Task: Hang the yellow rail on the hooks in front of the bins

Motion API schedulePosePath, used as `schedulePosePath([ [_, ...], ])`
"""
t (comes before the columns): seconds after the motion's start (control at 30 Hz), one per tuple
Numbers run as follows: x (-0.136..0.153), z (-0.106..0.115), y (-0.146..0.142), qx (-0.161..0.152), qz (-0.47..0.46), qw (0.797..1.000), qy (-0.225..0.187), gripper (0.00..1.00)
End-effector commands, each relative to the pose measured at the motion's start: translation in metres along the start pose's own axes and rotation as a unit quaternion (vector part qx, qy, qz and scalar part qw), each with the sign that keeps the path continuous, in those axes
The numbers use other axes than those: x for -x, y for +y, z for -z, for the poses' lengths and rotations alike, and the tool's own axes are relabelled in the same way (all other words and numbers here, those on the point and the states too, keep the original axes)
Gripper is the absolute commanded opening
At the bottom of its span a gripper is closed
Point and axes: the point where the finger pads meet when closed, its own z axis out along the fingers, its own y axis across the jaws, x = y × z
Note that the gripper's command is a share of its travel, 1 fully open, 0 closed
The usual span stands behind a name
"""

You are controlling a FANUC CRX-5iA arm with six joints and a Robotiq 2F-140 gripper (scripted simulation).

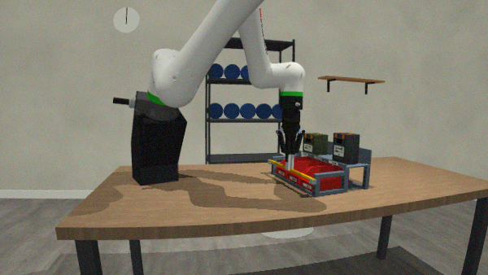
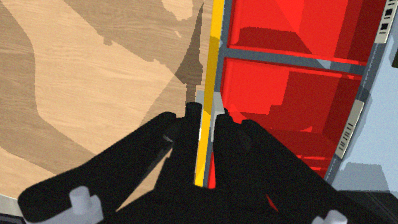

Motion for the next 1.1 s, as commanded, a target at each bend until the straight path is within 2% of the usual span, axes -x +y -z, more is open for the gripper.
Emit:
schedulePosePath([
  [0.0,0.0000,-0.0002,0.0002,0.000,0.000,1.000,0.000,0.00],
  [1.07,0.0000,-0.0047,0.0002,0.000,0.000,1.000,0.000,0.00],
])
